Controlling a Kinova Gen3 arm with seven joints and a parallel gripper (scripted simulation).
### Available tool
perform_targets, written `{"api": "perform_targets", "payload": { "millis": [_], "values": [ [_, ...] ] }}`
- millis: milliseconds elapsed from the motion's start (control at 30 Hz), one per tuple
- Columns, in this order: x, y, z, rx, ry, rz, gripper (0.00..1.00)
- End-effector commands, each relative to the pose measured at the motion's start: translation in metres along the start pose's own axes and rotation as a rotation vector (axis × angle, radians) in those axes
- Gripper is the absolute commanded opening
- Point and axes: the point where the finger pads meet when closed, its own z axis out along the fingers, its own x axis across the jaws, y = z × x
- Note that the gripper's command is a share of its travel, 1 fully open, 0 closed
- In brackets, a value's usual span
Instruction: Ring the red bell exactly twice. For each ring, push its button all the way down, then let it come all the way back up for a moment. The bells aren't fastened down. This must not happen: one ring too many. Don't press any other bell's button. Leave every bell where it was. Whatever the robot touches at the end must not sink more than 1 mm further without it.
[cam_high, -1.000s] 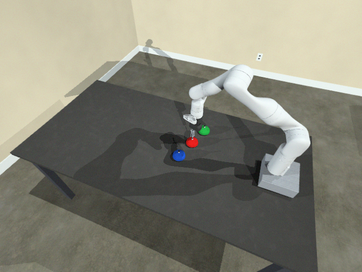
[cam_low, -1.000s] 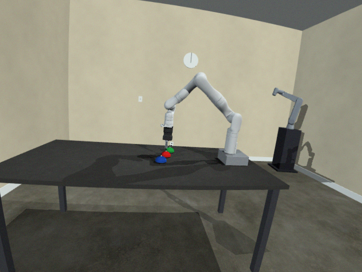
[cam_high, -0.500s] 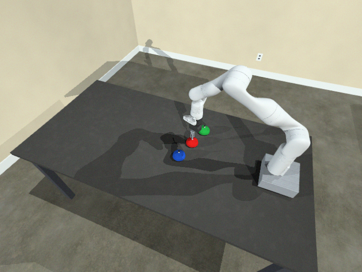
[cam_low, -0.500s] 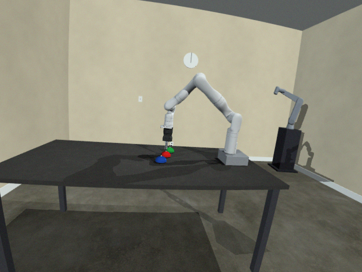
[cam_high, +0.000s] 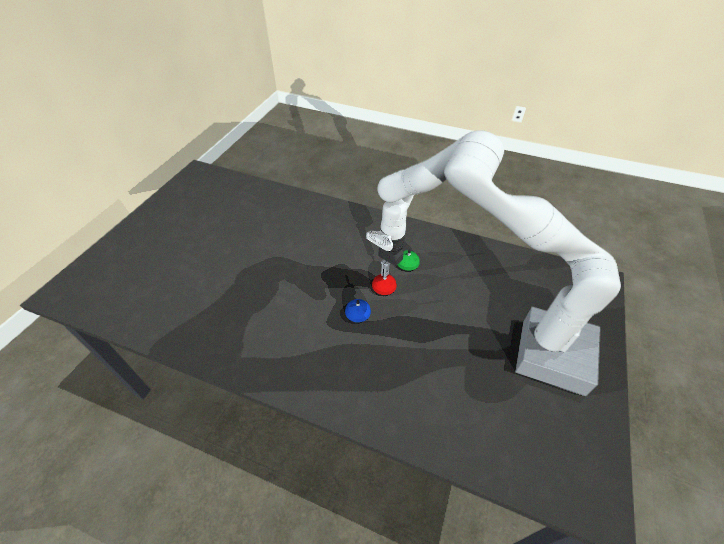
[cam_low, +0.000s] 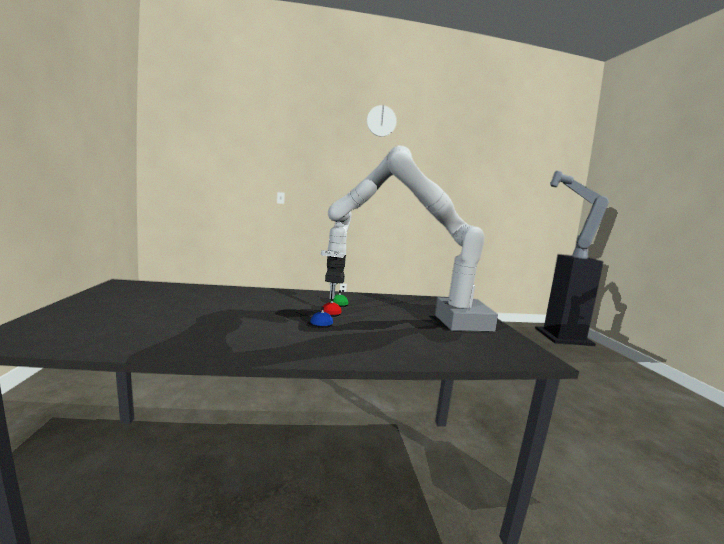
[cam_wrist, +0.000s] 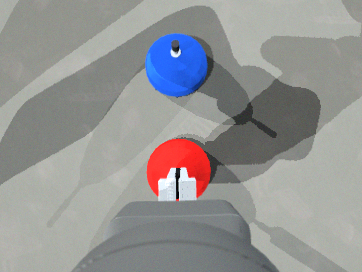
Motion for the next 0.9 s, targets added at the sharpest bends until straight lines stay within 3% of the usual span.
{"api": "perform_targets", "payload": {
  "millis": [0, 867],
  "values": [
    [0.0002, 0.0003, -0.0003, 0.000, 0.001, 0.000, 0.17],
    [0.0002, 0.0003, 0.0036, 0.000, 0.001, 0.000, 0.17]
  ]
}}
